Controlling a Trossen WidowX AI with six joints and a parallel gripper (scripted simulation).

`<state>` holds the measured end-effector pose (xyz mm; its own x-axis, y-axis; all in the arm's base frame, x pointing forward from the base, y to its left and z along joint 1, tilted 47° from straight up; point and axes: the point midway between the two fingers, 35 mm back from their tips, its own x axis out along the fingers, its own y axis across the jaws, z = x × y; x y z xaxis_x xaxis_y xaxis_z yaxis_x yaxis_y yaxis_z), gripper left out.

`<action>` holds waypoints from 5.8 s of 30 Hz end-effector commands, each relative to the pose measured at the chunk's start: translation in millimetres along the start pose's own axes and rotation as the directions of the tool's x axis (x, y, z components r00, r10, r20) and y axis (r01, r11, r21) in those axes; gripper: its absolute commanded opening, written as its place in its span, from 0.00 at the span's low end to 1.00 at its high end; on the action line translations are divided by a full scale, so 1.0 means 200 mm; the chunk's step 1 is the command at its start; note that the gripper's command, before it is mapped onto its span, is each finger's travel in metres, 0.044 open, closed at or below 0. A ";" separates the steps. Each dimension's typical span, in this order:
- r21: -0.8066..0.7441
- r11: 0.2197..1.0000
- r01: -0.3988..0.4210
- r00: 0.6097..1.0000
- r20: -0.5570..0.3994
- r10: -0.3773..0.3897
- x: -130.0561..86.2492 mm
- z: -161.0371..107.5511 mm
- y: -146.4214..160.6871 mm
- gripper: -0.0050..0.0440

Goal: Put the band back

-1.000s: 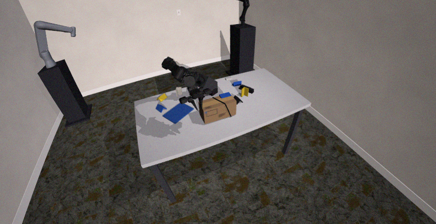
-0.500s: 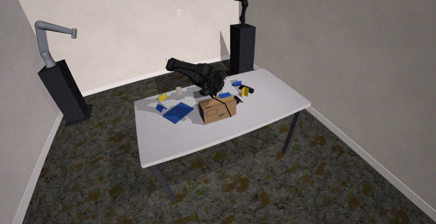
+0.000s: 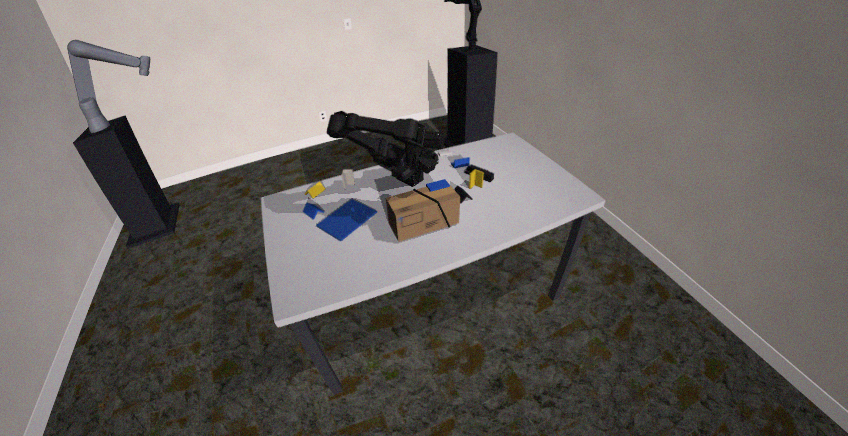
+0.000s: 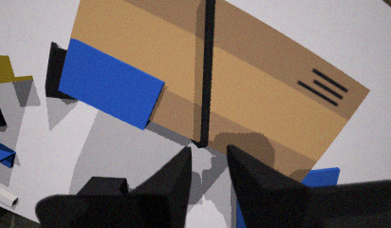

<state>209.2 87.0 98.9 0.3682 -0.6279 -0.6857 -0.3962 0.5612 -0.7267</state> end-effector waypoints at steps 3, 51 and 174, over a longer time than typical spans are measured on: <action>-0.004 1.000 0.000 1.000 -0.009 0.000 0.03 -0.01 0.01 0.34; -0.001 1.000 -0.002 1.000 -0.010 0.002 0.20 -0.01 0.01 0.19; -0.004 1.000 0.000 1.000 -0.009 0.000 0.07 0.06 0.50 0.10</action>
<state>188.2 139.2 19.0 0.3799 -0.6341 -0.6735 -0.3824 0.5553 -0.7385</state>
